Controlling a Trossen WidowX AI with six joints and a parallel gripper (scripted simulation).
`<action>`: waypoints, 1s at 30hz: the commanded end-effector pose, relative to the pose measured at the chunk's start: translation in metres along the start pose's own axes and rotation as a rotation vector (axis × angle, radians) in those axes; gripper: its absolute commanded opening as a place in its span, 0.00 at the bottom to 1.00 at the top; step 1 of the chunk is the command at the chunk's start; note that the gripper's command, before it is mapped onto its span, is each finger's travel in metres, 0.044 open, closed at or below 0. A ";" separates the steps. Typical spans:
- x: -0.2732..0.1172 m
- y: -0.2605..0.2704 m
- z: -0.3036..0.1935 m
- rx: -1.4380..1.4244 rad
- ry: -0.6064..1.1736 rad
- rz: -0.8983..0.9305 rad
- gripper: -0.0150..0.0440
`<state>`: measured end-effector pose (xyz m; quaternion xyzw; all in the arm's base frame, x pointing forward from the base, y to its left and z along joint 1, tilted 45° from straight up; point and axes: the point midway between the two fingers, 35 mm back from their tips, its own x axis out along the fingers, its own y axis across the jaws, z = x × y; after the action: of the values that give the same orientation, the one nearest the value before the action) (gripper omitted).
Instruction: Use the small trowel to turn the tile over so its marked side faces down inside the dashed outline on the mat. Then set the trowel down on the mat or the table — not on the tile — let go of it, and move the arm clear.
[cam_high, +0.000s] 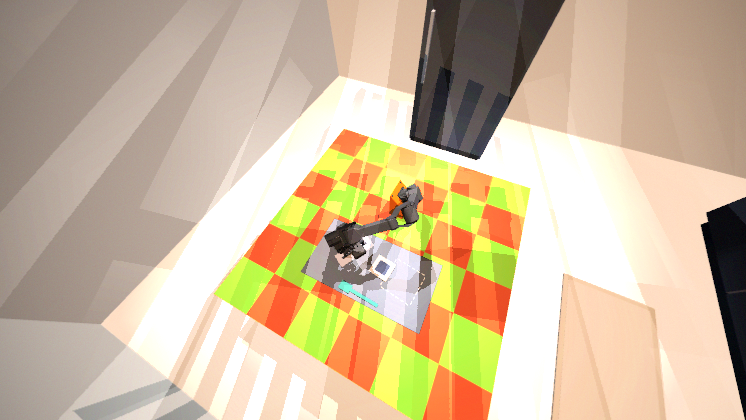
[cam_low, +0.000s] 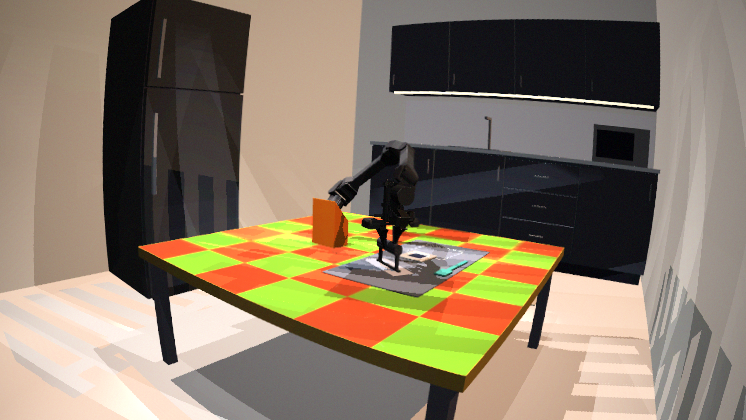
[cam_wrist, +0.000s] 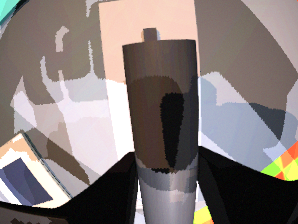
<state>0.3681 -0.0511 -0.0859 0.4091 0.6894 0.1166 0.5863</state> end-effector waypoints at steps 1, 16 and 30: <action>0.000 0.000 -0.001 0.107 0.003 0.000 0.47; 0.000 0.000 -0.001 0.552 0.003 -0.001 0.47; 0.000 0.000 -0.001 0.572 0.003 -0.001 0.71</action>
<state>0.3681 -0.0511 -0.0859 0.5567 0.6944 -0.0805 0.4488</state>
